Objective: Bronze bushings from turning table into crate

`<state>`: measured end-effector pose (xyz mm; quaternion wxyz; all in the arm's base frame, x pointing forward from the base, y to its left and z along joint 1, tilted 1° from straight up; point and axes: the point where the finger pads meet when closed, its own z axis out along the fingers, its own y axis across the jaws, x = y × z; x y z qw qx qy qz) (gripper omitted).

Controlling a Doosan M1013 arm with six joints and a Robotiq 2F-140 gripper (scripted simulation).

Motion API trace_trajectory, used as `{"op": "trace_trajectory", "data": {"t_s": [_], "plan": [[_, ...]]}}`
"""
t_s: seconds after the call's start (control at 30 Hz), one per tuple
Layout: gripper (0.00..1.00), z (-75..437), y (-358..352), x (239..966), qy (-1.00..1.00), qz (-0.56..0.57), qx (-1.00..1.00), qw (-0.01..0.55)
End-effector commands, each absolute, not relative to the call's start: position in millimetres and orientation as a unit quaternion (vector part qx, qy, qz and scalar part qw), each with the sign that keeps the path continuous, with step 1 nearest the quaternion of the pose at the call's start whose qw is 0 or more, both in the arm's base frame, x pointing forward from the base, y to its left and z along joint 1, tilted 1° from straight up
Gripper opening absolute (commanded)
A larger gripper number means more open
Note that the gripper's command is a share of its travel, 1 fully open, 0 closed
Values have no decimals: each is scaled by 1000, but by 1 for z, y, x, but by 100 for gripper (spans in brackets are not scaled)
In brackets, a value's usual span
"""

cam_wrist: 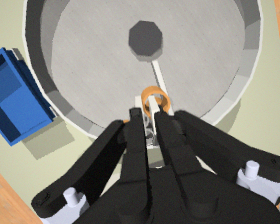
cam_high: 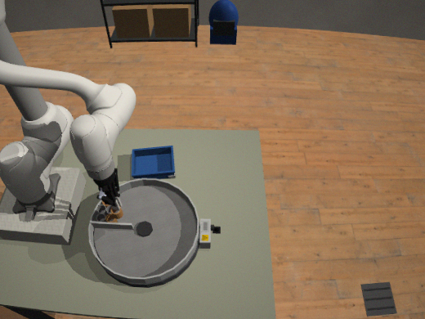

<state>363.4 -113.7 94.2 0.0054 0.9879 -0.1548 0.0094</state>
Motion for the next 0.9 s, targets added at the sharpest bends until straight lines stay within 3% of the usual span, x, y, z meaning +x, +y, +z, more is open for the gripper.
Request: {"op": "trace_trajectory", "data": {"t_s": [0.0,0.87], "plan": [[0,94,-114,363,-155,9,988,5],[0,94,-105,367,-155,9,988,5]]}}
